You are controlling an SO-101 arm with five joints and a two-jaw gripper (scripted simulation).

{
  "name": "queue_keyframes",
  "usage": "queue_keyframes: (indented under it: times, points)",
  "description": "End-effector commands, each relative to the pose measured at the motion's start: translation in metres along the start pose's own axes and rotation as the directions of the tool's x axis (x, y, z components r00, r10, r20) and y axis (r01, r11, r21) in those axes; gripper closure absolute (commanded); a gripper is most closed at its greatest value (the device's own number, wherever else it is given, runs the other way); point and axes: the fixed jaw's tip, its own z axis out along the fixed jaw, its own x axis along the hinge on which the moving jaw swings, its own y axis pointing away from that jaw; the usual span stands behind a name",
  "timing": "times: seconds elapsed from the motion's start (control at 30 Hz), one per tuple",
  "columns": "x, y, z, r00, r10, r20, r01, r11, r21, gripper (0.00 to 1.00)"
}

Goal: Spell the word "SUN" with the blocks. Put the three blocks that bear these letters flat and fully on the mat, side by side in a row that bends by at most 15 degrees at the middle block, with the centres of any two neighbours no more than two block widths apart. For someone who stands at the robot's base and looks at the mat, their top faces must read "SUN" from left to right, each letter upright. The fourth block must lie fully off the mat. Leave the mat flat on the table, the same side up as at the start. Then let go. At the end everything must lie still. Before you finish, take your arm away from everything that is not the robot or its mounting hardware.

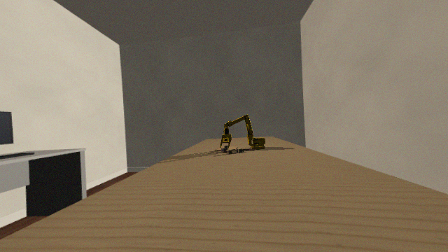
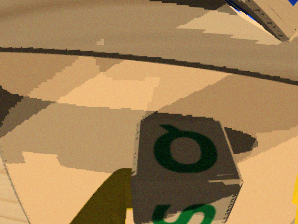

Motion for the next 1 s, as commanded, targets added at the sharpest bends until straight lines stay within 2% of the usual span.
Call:
queue_keyframes:
  times: [0.0, 0.2, 0.43, 0.5, 0.77, 0.97]
  points:
    - [-0.003, -0.01, -0.012, 1.0, -0.001, 0.018, 0.0, 0.997, 0.076, 0.67]
    - [-0.003, -0.011, -0.019, 1.0, -0.001, 0.018, 0.0, 0.997, 0.076, 0.67]
    - [-0.003, -0.011, -0.041, 1.0, -0.001, 0.018, 0.0, 0.997, 0.076, 0.67]
    - [-0.003, -0.011, -0.041, 1.0, -0.001, 0.018, 0.0, 0.997, 0.076, 0.67]
    - [-0.003, -0.008, -0.066, 1.0, -0.001, 0.018, 0.0, 0.997, 0.076, 0.67]
    - [-0.002, -0.006, -0.072, 1.0, -0.001, 0.018, 0.0, 0.997, 0.076, 0.67]
